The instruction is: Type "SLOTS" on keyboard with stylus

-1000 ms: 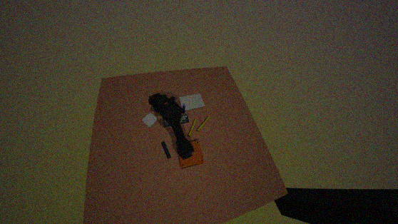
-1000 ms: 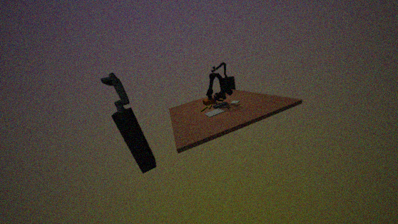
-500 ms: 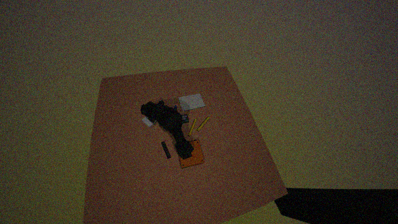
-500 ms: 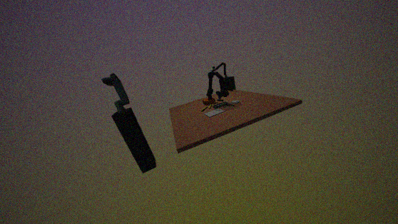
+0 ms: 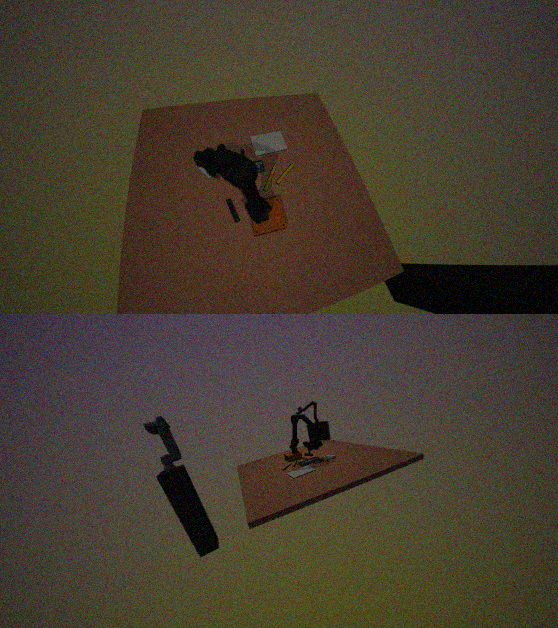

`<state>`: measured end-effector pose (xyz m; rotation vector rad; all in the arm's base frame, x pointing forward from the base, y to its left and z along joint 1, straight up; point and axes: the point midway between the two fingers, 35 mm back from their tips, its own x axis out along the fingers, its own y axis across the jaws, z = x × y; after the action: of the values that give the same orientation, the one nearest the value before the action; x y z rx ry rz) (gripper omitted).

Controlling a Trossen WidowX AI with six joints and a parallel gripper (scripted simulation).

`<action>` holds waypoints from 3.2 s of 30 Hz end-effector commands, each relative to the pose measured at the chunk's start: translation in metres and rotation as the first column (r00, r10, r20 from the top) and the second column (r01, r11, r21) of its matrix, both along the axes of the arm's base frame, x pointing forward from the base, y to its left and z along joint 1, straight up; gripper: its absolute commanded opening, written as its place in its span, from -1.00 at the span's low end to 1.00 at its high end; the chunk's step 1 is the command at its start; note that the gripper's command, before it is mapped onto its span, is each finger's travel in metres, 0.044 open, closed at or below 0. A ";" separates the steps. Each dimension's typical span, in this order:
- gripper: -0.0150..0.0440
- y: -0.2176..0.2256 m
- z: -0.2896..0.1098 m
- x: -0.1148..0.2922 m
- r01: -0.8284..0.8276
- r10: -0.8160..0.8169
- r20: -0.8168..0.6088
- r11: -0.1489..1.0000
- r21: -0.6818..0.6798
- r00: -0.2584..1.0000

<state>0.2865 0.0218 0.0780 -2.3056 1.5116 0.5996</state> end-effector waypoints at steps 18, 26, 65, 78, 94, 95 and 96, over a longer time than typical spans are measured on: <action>-0.22 -0.001 -0.032 -0.002 -0.004 0.004 -0.009 1.000 -0.010 1.000; -0.22 -0.001 -0.033 -0.002 -0.004 0.004 -0.009 1.000 -0.010 1.000; -0.22 0.000 -0.049 -0.002 -0.004 0.004 -0.010 1.000 -0.010 1.000; -0.22 -0.001 -0.011 -0.002 -0.004 0.004 -0.009 1.000 -0.010 1.000; -0.49 0.011 -0.011 -0.001 -0.003 0.003 -0.007 1.000 -0.007 1.000; -0.49 0.013 -0.011 -0.001 -0.003 0.003 -0.007 1.000 -0.009 1.000; -0.49 0.015 -0.010 -0.001 -0.003 0.003 -0.008 1.000 -0.010 1.000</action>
<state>0.2859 0.0305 0.0673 -2.3175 1.5168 0.5985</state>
